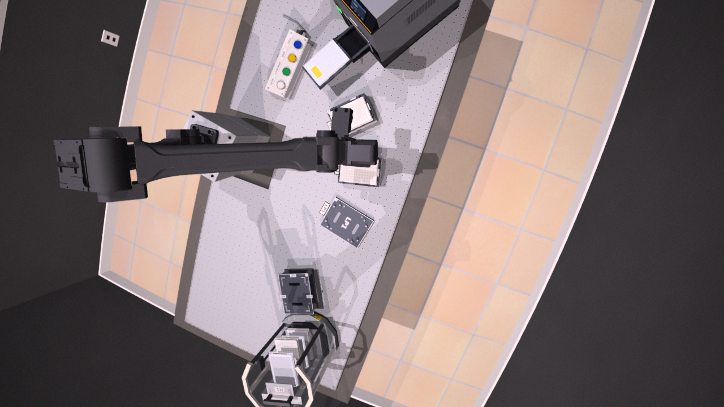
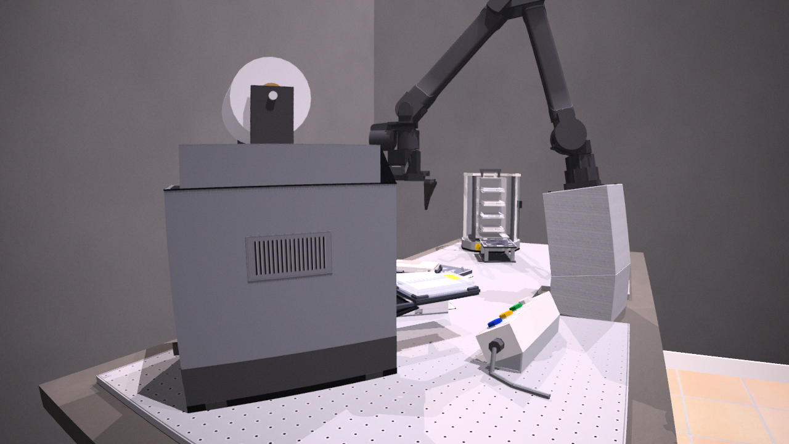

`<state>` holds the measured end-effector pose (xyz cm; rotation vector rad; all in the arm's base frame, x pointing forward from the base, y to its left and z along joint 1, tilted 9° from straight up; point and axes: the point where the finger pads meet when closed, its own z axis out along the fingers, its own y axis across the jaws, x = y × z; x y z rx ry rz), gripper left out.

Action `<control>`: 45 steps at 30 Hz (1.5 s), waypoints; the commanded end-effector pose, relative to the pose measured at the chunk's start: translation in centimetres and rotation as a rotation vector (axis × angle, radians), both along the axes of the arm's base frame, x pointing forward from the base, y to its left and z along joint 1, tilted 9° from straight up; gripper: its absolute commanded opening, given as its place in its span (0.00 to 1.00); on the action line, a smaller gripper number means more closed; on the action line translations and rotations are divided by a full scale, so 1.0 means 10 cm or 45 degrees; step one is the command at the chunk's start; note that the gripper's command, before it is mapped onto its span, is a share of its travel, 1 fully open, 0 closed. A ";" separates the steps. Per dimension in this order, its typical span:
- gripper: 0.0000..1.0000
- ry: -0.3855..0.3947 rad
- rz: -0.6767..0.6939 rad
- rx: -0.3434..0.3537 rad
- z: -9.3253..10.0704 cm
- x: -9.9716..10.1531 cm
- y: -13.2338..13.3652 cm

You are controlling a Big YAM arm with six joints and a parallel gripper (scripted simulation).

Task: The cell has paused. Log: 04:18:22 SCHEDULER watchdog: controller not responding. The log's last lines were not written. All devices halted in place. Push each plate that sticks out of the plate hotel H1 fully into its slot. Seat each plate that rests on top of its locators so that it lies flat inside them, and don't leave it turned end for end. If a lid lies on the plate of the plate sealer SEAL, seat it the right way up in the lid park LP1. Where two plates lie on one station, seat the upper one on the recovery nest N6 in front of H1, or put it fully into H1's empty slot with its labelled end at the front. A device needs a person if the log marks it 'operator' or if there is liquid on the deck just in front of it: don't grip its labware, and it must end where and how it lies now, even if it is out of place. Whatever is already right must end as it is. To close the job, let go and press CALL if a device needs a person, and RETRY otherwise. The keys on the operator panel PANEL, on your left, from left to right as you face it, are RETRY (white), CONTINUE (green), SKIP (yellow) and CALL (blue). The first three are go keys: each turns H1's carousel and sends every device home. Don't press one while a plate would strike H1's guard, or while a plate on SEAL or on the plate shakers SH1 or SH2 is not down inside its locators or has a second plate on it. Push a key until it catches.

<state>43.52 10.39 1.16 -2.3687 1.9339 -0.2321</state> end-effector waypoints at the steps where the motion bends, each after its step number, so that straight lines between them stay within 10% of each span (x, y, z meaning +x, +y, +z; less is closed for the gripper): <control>1: 1.00 0.012 0.000 -0.002 -0.15 0.00 -0.06; 31: 1.00 -0.007 0.000 0.004 -0.79 0.18 -0.07; 45: 1.00 -0.020 0.001 0.006 -0.71 0.19 -0.02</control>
